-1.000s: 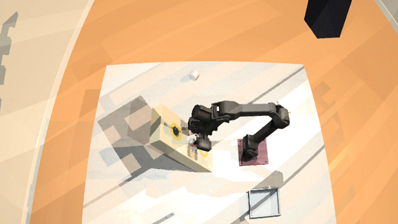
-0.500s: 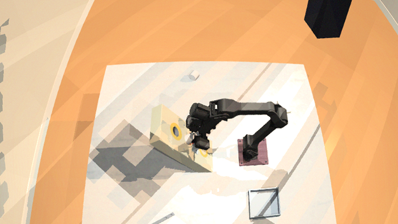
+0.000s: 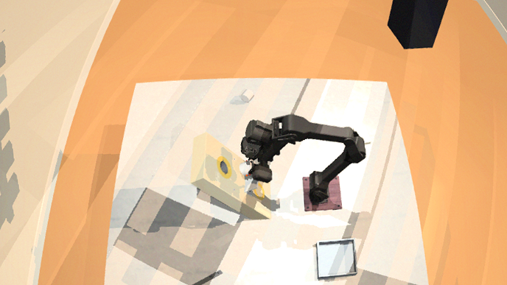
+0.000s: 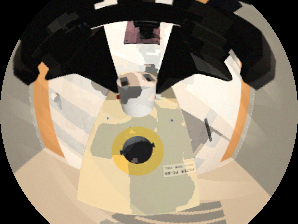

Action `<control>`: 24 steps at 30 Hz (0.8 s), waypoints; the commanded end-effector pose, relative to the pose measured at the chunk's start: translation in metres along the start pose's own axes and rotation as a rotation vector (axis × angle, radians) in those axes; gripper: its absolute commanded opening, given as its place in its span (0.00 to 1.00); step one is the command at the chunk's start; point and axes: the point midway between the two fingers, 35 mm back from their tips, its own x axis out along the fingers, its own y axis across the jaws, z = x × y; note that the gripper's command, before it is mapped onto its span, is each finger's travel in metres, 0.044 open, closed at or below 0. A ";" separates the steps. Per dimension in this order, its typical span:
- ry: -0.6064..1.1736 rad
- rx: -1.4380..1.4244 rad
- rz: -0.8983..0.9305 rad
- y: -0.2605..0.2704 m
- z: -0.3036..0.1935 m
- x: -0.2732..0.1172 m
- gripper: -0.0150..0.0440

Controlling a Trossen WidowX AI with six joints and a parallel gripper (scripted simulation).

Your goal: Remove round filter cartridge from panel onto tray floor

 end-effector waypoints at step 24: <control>0.007 -0.003 0.008 0.047 0.003 -0.030 0.25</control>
